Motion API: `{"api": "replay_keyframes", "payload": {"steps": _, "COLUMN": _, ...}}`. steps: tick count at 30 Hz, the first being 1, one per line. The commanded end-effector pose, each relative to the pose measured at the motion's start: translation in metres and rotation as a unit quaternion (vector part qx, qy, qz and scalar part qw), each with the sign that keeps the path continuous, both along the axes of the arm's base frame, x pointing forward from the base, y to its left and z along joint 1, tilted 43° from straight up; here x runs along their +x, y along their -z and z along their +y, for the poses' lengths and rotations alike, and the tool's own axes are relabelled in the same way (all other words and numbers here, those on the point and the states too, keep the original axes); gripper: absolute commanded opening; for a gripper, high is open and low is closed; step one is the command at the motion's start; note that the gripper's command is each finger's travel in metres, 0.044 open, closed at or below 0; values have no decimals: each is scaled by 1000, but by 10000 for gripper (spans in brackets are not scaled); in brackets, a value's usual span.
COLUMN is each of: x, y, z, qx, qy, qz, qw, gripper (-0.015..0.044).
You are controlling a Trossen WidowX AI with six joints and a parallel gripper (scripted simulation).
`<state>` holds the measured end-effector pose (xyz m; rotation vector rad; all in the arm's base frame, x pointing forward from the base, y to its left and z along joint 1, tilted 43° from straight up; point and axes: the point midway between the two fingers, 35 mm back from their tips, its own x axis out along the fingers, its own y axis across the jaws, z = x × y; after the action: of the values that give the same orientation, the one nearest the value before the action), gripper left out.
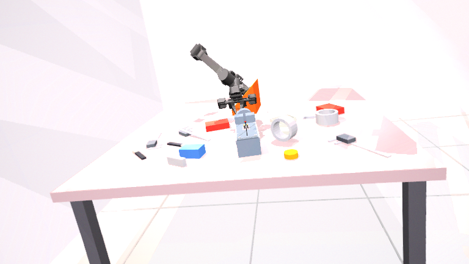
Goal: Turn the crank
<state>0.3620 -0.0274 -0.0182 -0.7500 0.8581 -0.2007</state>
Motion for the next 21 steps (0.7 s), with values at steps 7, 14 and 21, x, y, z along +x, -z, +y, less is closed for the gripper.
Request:
{"api": "replay_keyframes", "payload": {"steps": 7, "x": -1, "y": -2, "z": 16, "qx": 2, "qy": -5, "qz": -2, "qw": 1000, "gripper": 0}}
{"api": "replay_keyframes", "payload": {"steps": 14, "x": -1, "y": 0, "z": 24, "qx": 2, "qy": -5, "qz": -2, "qw": 1000, "gripper": 0}}
{"api": "replay_keyframes", "payload": {"steps": 21, "x": -2, "y": 3, "z": 29, "qx": 2, "qy": -5, "qz": -2, "qw": 1000, "gripper": 0}}
